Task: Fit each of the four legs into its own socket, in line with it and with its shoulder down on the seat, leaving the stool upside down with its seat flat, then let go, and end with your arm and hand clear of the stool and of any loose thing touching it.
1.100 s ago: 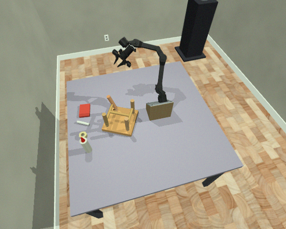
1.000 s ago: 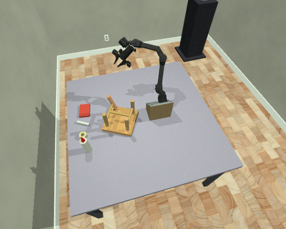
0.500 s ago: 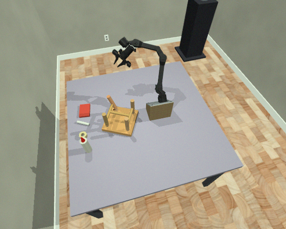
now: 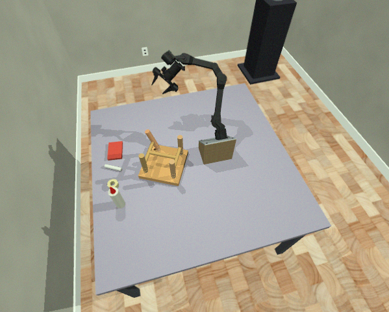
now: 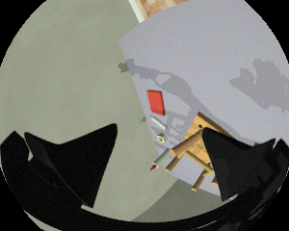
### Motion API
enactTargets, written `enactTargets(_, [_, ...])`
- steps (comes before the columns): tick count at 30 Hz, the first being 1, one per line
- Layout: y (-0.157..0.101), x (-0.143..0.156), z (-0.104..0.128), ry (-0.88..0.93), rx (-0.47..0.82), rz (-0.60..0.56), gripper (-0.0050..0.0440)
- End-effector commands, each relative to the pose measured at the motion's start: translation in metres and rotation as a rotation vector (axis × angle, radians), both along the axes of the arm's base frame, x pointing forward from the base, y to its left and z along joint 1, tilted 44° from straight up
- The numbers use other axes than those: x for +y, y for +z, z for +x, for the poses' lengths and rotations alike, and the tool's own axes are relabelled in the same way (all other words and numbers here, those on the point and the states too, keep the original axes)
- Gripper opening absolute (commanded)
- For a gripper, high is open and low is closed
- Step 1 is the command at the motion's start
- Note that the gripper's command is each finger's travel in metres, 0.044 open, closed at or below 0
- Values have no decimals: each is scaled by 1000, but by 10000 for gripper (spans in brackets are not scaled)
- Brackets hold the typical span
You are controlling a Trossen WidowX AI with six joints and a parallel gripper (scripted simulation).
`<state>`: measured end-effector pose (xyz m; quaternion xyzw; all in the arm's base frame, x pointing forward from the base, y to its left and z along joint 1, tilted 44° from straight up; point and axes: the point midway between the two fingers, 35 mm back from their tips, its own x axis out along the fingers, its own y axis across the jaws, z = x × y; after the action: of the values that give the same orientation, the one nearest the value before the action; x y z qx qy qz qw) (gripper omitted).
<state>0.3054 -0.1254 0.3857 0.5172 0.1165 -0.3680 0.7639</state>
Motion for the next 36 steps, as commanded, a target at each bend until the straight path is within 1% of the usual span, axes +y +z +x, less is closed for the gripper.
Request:
enactTargets(1, [0, 0, 0, 0, 0, 0, 440])
enactTargets(7, [-1, 1, 1, 6, 8, -6, 440])
enactTargets(8, [-5, 2, 5, 26, 33, -25, 440])
enactTargets(10, [-21, 10, 17, 103, 127, -96, 440])
enactTargets(16, [-42, 22, 33, 213, 253, -200, 440])
enactTargets(18, [-42, 22, 33, 213, 253, -200, 440])
enactTargets(19, [-50, 27, 39, 262, 308, -251, 440])
enactTargets(33, [-87, 43, 64, 506, 602, -549, 440])
enactTargets(35, [-87, 43, 64, 506, 602, -549, 440])
enactTargets(36, [-93, 46, 67, 549, 654, -603, 440])
